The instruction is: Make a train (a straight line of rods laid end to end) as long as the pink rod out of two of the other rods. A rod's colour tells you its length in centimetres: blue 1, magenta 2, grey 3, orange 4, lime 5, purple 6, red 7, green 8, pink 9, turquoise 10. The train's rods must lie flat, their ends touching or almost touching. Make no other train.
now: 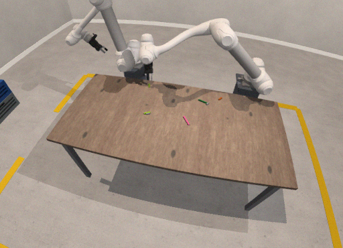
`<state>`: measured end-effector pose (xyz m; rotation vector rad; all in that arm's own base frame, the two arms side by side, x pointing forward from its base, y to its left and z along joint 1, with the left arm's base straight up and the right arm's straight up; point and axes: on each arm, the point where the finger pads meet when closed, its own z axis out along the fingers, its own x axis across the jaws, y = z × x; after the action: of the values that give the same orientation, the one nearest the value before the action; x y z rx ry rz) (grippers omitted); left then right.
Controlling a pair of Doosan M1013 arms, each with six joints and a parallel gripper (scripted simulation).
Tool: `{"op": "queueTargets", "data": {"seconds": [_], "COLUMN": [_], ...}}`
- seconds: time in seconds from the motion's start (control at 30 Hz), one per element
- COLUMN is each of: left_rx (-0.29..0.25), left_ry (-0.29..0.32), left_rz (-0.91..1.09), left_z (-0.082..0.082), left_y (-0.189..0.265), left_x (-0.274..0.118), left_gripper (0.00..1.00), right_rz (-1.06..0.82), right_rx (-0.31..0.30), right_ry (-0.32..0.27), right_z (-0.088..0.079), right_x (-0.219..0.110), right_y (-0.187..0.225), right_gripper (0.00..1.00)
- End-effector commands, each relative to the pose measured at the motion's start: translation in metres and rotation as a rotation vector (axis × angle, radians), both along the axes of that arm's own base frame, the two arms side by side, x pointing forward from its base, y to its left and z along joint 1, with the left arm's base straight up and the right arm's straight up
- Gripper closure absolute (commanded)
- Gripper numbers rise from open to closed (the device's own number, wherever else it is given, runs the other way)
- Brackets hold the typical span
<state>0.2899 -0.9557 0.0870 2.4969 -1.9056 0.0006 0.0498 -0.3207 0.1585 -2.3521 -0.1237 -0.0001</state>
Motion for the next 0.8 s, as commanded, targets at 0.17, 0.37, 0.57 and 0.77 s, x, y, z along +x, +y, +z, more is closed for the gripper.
{"op": "queueTargets", "data": {"seconds": [0.17, 0.37, 0.57, 0.77], "left_rx": [-0.002, -0.002, -0.002, -0.001], "left_ry": [-0.001, -0.001, -0.001, -0.001], "left_rz": [0.000, 0.000, 0.000, 0.000], "left_z": [0.0019, 0.0019, 0.0016, -0.0006], "left_y": [-0.0008, -0.0008, -0.0008, -0.0009], "left_x": [0.0001, 0.0001, 0.0001, 0.0001], "left_gripper": [0.46, 0.46, 0.46, 0.46], "right_rz": [0.000, 0.000, 0.000, 0.000], "right_rx": [-0.001, -0.001, -0.001, -0.001], "right_ry": [0.000, 0.000, 0.000, 0.000], "right_z": [0.0003, 0.0003, 0.0003, 0.0003], "right_x": [0.0001, 0.0001, 0.0001, 0.0001], "right_y": [-0.0002, -0.0002, -0.0002, -0.0002], "right_gripper": [0.00, 0.00, 0.00, 0.00]}}
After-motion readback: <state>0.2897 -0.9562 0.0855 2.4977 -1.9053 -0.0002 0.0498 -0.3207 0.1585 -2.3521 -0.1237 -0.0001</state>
